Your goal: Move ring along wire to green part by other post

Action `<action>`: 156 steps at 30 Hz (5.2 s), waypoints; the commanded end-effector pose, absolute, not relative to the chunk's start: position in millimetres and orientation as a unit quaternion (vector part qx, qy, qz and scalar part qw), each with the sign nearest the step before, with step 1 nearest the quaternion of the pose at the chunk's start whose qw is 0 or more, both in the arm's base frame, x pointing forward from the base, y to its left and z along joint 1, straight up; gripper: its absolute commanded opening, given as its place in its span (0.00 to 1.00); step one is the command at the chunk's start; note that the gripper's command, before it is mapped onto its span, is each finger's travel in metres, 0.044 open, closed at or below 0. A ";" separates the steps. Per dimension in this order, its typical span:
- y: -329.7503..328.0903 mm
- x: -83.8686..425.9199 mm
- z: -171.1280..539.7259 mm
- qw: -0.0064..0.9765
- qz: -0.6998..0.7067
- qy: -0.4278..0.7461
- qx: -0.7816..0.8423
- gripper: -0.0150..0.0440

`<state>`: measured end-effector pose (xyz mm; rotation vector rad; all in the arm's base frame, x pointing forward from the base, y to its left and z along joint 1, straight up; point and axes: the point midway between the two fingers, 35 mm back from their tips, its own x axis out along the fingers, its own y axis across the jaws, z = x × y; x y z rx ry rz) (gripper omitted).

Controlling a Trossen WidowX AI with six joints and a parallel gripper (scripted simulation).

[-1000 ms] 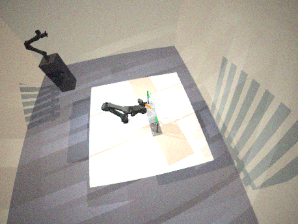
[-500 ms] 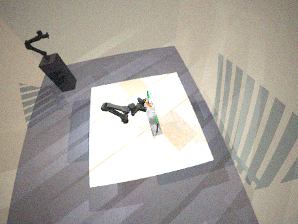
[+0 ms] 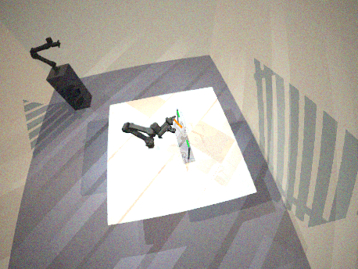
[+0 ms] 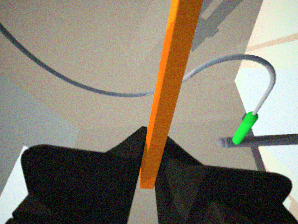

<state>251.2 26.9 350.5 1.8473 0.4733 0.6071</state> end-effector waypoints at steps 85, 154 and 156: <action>15.4 261.8 356.2 0.786 0.131 0.258 0.547 0.00; -12.4 263.5 326.3 0.955 0.008 0.264 0.137 0.00; -13.6 263.5 325.9 0.957 0.005 0.263 0.125 0.00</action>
